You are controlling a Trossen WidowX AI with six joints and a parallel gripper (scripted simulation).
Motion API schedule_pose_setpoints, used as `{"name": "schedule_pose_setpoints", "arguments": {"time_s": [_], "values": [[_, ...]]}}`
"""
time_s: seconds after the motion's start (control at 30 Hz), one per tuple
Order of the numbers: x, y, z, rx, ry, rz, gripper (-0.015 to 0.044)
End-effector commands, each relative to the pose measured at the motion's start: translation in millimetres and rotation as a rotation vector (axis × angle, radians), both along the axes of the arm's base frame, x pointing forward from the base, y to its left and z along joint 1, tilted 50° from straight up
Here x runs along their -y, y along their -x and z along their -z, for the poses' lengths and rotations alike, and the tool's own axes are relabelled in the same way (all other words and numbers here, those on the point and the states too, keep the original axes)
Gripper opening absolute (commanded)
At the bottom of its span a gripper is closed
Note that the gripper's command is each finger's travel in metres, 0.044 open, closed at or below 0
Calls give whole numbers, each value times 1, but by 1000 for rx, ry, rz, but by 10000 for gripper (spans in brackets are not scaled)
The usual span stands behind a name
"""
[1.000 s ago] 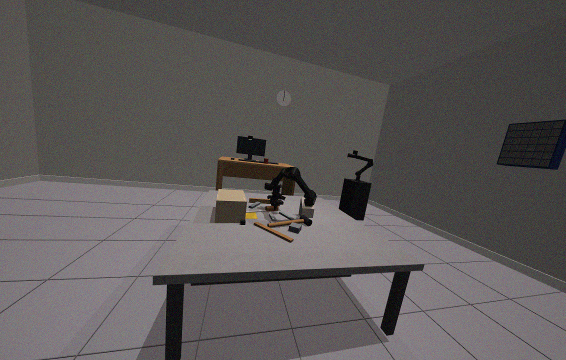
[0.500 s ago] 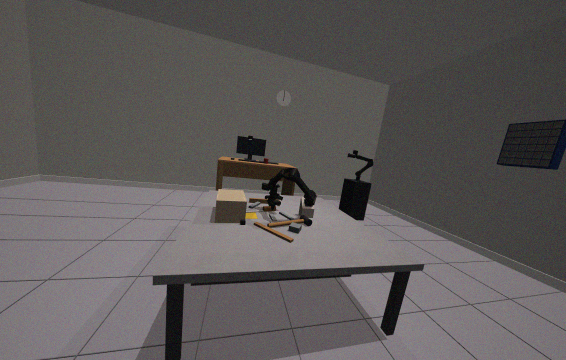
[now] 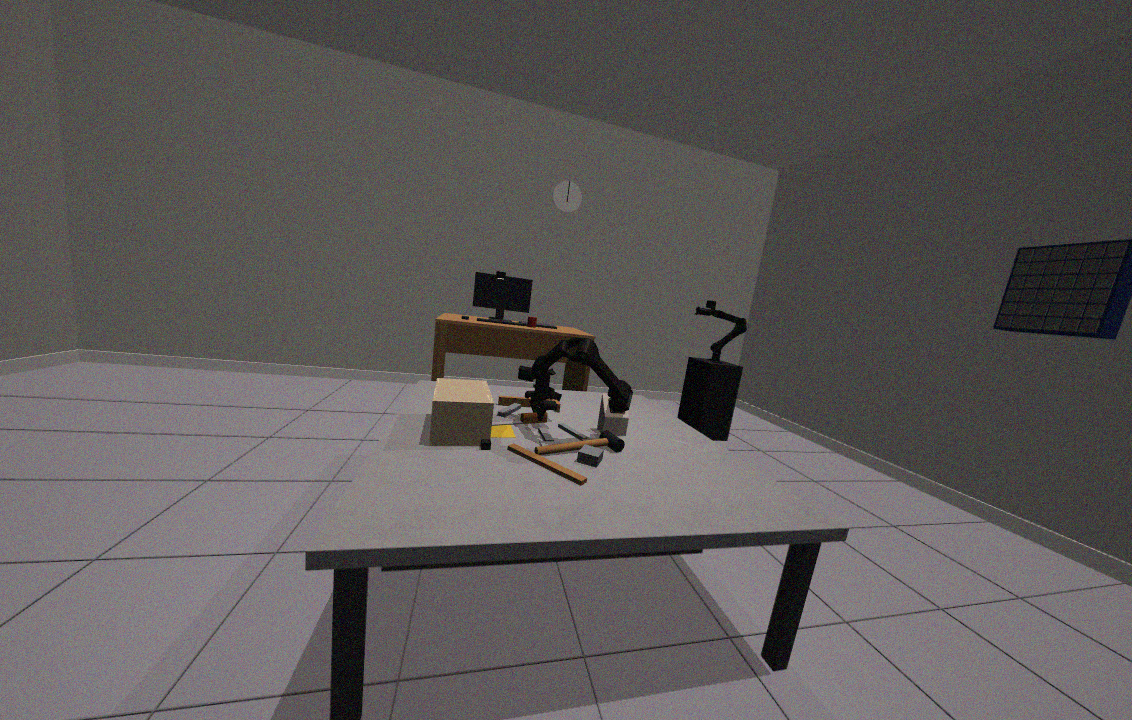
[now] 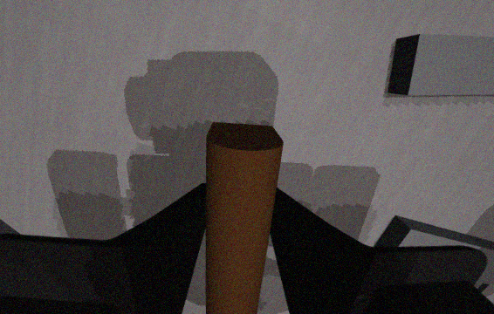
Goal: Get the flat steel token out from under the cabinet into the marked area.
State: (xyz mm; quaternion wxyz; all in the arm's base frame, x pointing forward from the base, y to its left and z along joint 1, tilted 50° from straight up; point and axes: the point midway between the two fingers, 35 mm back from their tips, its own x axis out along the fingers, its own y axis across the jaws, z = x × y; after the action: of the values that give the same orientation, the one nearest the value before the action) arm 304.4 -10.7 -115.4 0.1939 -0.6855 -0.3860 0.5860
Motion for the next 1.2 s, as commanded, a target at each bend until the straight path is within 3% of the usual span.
{"name": "schedule_pose_setpoints", "arguments": {"time_s": [0.0, 1.17], "values": [[-1, -9, -2, 6, 1, 1, 0], [-9, -52, -13, 7, 0, 1, 0]]}}
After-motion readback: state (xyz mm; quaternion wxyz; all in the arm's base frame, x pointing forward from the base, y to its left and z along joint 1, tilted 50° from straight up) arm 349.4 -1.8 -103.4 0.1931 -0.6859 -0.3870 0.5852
